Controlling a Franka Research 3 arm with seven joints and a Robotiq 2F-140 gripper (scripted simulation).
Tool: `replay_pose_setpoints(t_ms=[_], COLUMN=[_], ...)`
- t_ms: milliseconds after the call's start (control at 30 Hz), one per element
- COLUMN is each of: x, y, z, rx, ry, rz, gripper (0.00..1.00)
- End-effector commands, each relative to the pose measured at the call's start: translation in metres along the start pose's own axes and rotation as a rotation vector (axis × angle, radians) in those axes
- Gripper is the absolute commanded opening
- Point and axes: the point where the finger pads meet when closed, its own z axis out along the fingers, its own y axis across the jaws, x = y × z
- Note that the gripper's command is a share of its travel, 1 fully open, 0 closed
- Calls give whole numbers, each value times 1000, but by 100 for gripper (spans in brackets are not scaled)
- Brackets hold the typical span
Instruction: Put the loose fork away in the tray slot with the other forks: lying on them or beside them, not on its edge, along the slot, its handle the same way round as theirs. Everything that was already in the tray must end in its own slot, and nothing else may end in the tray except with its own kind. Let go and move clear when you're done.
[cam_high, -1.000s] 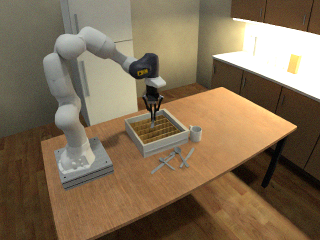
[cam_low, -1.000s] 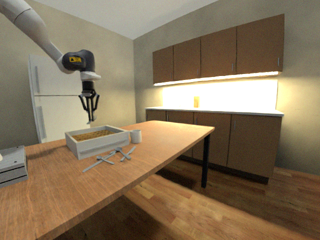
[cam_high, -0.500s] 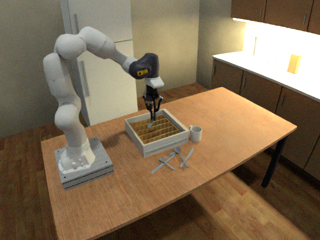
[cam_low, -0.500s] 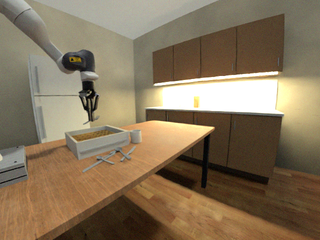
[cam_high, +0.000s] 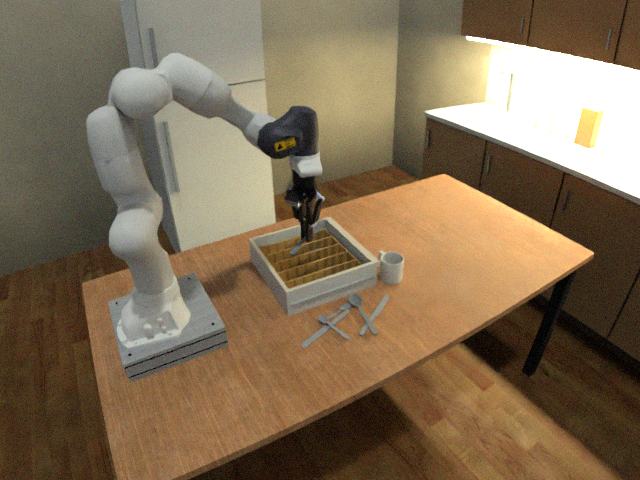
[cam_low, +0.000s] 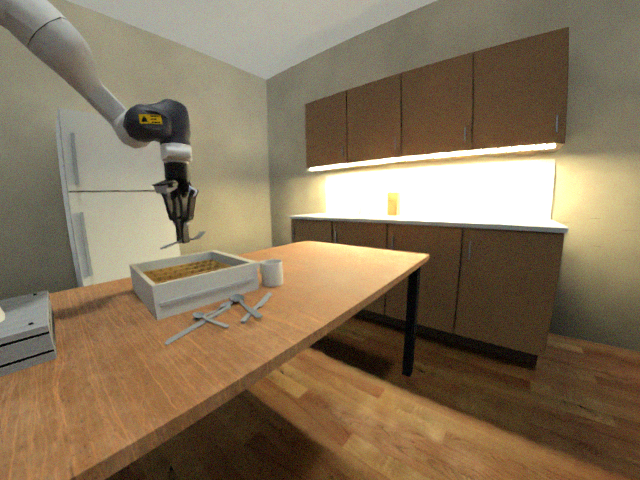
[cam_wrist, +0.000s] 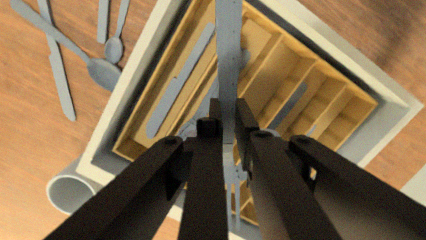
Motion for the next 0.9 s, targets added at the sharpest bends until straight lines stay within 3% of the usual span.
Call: replay_pose_setpoints(t_ms=[0,867], x=[-2,-2], y=[-1,-1], z=[-2,-2], rx=[12,12], ry=[1,-1], rz=[167,562], gripper=[13,13])
